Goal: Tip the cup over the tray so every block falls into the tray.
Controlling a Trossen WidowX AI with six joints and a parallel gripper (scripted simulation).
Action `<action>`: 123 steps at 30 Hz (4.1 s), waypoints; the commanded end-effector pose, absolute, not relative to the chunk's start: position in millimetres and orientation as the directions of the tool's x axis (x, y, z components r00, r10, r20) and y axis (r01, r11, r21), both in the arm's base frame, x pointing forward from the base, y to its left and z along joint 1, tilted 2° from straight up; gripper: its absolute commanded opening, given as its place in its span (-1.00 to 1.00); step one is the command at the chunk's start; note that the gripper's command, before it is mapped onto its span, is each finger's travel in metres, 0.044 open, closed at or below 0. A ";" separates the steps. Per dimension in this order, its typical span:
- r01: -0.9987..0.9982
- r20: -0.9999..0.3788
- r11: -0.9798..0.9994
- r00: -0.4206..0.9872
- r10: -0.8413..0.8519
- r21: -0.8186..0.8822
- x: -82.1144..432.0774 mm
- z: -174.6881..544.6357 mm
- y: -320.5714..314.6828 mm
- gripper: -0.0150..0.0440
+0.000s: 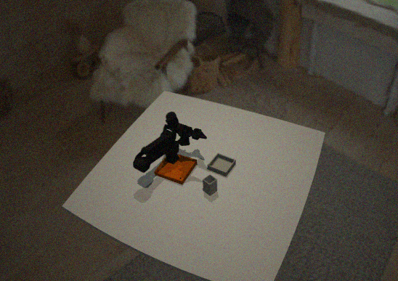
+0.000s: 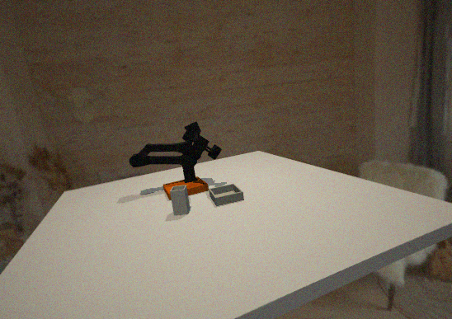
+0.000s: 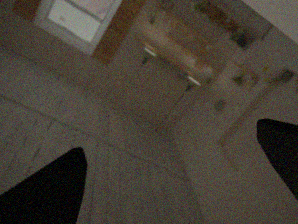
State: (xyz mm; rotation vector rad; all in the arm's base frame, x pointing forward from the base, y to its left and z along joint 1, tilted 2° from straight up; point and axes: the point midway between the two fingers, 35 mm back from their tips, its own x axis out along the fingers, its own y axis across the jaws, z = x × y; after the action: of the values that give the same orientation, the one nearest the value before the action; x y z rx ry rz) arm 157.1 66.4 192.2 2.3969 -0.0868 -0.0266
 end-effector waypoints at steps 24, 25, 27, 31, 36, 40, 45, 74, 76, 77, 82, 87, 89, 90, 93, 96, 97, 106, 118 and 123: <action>-0.003 0.013 0.079 0.990 -0.137 0.997 204.3 199.7 52.1 1.00; 0.006 0.010 0.115 0.990 -0.140 0.993 206.5 199.5 50.8 1.00; 0.025 0.002 0.185 0.989 -0.146 0.982 210.6 199.2 47.9 1.00; 0.072 -0.020 0.324 0.987 -0.159 0.944 218.5 196.6 41.0 1.00; 0.139 -0.058 0.486 0.982 -0.178 0.863 227.5 191.0 30.4 1.00; 0.193 -0.093 0.597 0.977 -0.194 0.779 233.7 185.7 20.8 1.00; 0.253 -0.141 0.712 0.967 -0.214 0.655 240.1 178.3 7.6 1.00; 0.298 -0.424 0.954 0.862 -0.278 -0.021 241.4 134.1 -72.1 1.00; 0.298 -0.424 0.954 0.862 -0.278 -0.021 241.4 134.1 -72.1 1.00; 0.298 -0.425 0.954 0.862 -0.278 -0.021 241.7 133.4 -72.2 1.00; 0.297 -0.428 0.955 0.860 -0.278 -0.022 245.8 112.3 -73.8 1.00; 0.297 -0.433 0.955 0.858 -0.277 -0.023 245.8 88.2 -74.3 1.00; 0.296 -0.435 0.955 0.857 -0.277 -0.023 244.4 78.9 -74.1 1.00; 0.296 -0.436 0.955 0.857 -0.276 -0.023 243.4 74.4 -74.0 1.00; 0.296 -0.438 0.955 0.855 -0.276 -0.024 240.4 64.3 -73.4 1.00; 0.296 -0.437 0.955 0.856 -0.276 -0.023 241.1 63.5 -73.6 1.00; 0.296 -0.436 0.955 0.856 -0.276 -0.023 242.2 63.3 -74.0 1.00; 0.297 -0.427 0.955 0.861 -0.278 -0.022 253.9 57.9 -78.1 1.00; 0.298 -0.424 0.954 0.862 -0.278 -0.022 269.2 48.4 -83.5 1.00; 0.298 -0.423 0.954 0.862 -0.279 -0.022 275.6 44.4 -85.6 1.00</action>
State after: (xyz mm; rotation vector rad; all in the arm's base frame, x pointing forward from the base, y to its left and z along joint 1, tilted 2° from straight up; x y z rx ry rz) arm 270.7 -84.5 45.5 0.0487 0.4421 -0.3064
